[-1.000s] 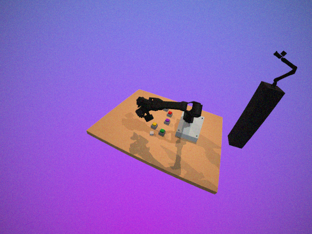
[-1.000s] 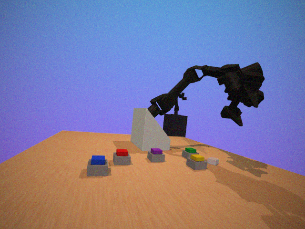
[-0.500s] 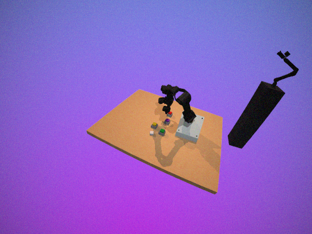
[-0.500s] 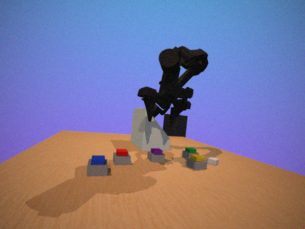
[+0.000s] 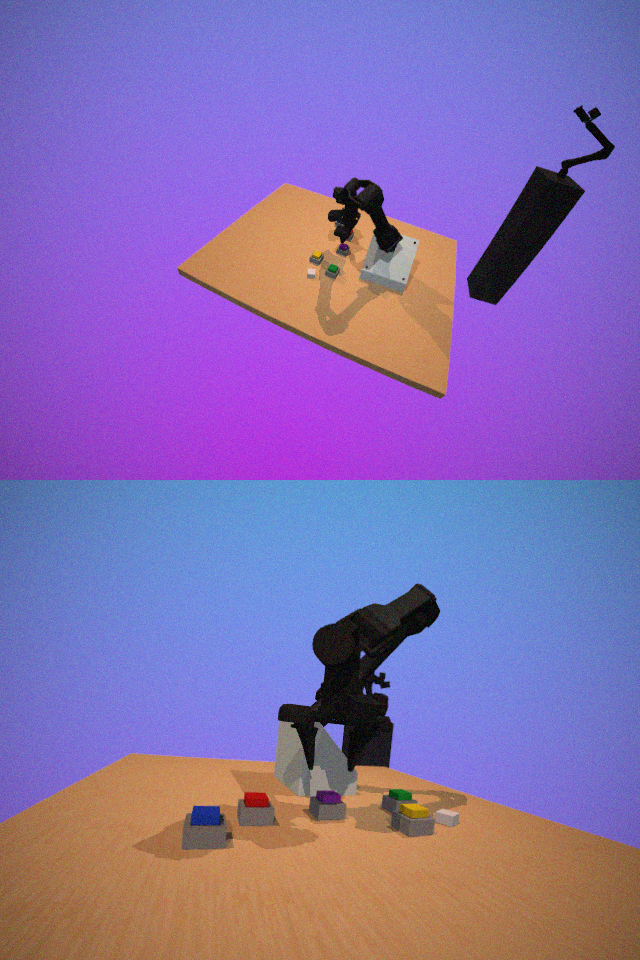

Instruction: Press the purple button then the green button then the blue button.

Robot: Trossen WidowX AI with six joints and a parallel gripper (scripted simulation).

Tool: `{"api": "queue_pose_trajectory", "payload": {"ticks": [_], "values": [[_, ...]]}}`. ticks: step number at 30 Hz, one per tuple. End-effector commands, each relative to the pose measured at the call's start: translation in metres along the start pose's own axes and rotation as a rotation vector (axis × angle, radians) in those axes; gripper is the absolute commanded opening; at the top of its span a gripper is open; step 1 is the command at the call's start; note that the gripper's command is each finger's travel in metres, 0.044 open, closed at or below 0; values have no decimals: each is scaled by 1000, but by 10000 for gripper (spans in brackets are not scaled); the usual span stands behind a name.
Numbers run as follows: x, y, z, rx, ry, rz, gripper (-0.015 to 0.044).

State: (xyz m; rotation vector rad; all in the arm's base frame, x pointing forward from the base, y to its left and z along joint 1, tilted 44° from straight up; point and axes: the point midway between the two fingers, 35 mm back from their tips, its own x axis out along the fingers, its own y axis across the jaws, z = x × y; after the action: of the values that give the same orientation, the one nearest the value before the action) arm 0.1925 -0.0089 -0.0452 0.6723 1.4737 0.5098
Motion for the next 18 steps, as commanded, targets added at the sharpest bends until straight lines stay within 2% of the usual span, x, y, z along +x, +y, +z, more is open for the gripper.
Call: {"api": "queue_pose_trajectory", "payload": {"ticks": [1, 7, 18], "values": [[15, 2, -5, 11, 2, 12, 164], [15, 2, -5, 11, 2, 12, 20], [19, 2, -4, 11, 2, 12, 20]]}}
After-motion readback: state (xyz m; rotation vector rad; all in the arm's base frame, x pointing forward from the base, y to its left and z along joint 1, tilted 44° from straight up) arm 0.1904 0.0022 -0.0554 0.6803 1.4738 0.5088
